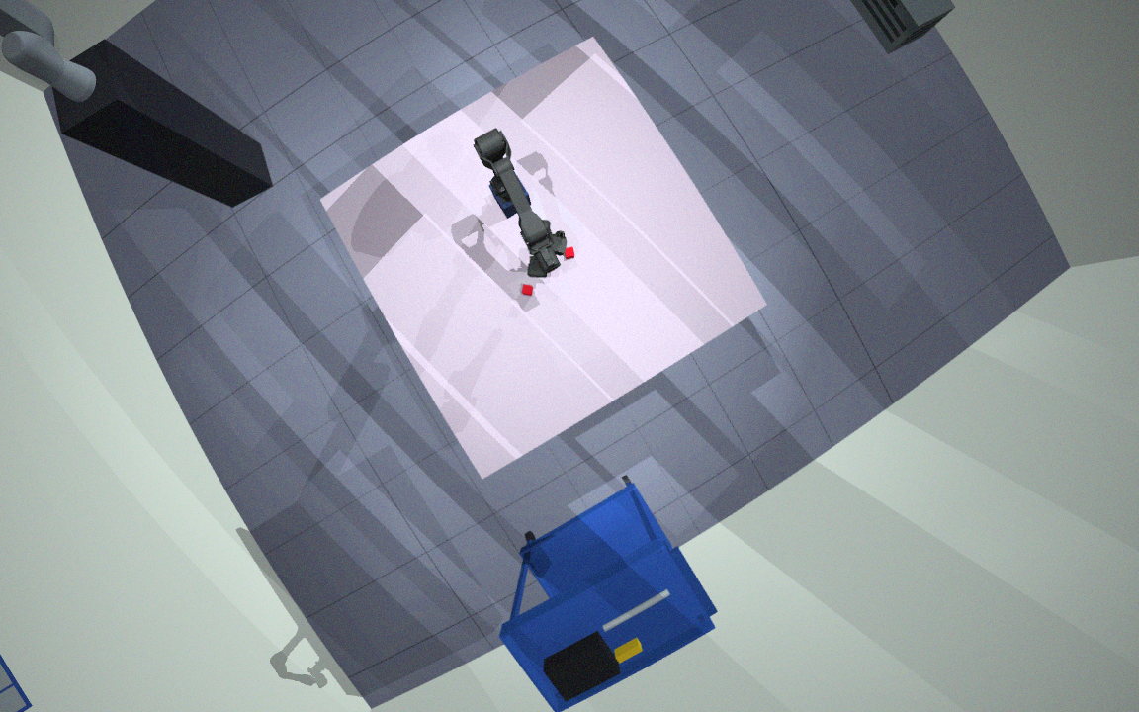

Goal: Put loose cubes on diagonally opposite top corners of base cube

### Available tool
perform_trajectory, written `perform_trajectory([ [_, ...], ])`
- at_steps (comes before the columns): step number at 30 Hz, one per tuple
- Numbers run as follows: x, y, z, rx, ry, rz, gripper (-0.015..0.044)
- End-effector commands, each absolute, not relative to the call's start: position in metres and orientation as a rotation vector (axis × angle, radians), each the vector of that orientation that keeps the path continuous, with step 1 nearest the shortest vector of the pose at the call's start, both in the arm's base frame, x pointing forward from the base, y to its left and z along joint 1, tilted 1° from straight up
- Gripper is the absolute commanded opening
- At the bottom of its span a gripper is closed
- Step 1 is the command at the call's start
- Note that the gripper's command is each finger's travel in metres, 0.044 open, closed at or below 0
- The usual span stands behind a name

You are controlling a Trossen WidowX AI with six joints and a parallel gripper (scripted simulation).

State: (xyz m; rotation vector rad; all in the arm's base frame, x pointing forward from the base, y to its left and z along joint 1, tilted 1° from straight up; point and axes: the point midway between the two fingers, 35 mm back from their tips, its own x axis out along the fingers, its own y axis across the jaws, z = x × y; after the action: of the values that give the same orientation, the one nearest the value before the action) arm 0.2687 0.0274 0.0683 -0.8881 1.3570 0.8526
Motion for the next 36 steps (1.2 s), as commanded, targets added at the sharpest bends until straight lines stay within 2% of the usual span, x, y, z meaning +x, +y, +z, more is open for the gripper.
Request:
perform_trajectory([
  [1,0.269,0.028,0.077,-0.884,1.35,0.846,0.0105],
  [36,0.26,0.123,0.03,-0.436,1.481,0.432,0.0105],
])
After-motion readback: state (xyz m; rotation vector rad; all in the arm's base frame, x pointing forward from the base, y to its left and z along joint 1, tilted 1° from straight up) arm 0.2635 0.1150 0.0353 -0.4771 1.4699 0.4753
